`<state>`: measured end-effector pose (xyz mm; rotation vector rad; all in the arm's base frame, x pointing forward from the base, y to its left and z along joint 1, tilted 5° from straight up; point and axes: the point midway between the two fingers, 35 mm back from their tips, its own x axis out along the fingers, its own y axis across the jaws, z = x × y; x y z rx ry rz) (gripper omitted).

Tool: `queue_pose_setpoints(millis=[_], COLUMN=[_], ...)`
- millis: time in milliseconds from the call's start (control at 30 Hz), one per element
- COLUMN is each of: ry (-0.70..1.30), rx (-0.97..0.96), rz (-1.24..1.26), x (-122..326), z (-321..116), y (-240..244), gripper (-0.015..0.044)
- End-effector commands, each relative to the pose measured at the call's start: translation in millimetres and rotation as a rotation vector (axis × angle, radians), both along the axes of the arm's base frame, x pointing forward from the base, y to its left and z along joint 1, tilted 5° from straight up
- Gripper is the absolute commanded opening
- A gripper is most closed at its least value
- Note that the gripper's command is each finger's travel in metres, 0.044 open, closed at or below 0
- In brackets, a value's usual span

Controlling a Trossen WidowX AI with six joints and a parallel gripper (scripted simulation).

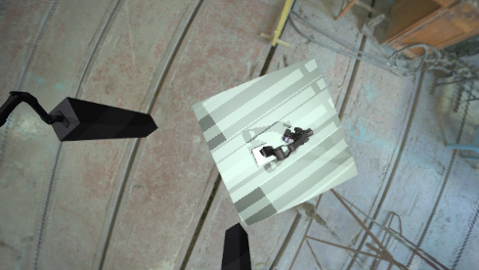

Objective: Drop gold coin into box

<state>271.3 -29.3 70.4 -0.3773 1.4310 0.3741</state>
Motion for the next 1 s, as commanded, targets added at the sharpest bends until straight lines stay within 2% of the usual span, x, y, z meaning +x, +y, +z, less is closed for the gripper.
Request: queue_pose_setpoints(millis=[0, 967], ry=[0.002, -0.001], rx=[-0.001, -0.001], rz=[0.006, 0.003], x=[-3.2, -3.3], z=[-2.7, -6.5], y=[-2.7, -1.3], gripper=[0.0000, 0.0000])
